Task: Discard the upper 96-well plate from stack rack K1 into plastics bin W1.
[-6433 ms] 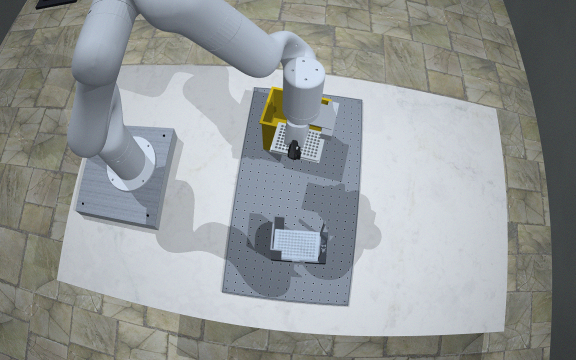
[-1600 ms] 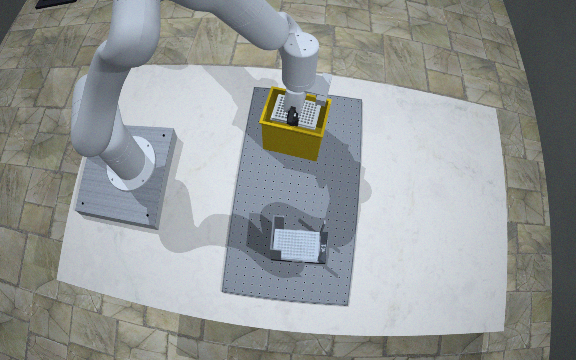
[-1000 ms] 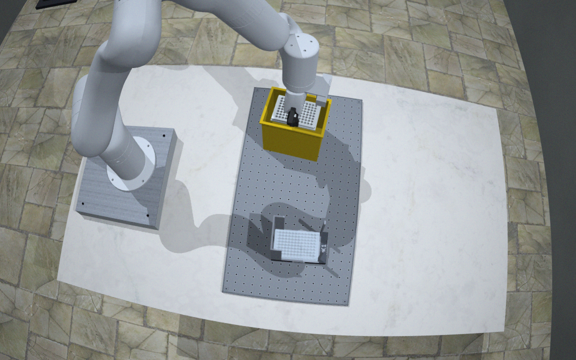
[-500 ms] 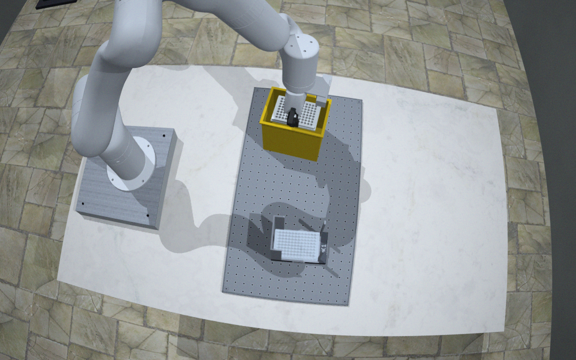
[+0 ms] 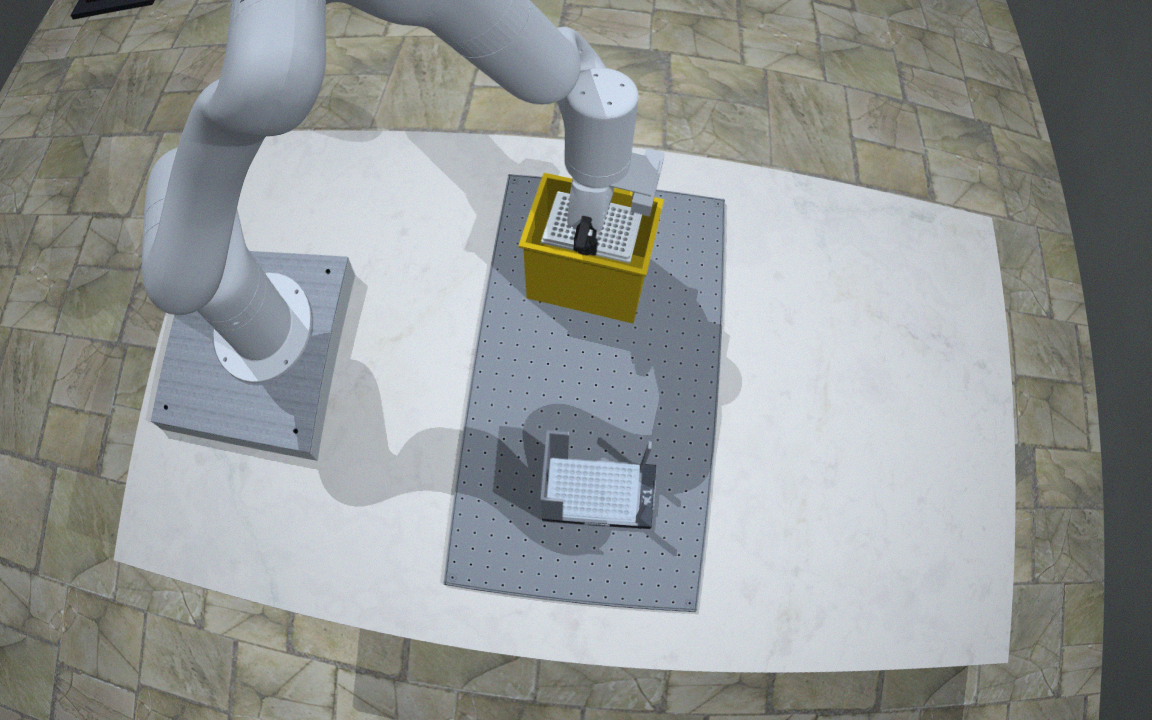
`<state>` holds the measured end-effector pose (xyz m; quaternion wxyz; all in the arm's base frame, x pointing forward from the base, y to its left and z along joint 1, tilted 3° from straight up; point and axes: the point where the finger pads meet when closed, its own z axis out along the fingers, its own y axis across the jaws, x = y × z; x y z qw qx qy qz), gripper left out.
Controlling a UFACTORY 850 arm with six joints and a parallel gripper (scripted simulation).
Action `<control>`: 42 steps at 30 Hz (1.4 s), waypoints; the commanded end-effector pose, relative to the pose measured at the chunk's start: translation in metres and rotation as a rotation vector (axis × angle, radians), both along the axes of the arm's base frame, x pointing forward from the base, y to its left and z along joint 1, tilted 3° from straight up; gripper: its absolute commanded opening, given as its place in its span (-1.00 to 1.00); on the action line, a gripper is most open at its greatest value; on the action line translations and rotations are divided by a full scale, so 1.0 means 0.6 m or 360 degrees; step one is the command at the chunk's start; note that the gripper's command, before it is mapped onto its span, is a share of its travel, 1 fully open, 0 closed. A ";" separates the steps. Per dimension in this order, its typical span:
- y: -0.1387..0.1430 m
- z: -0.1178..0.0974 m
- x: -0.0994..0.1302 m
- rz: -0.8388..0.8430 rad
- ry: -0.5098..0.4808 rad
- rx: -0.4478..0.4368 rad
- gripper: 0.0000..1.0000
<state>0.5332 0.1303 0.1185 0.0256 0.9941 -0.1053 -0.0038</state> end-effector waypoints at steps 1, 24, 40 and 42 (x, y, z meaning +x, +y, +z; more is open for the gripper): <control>0.000 0.000 0.001 0.0000 -0.0003 0.0001 -1.00; 0.000 -0.005 0.001 0.0000 -0.0003 0.0001 1.00; 0.000 -0.005 0.001 0.0000 -0.0003 0.0001 1.00; 0.000 -0.005 0.001 0.0000 -0.0003 0.0001 1.00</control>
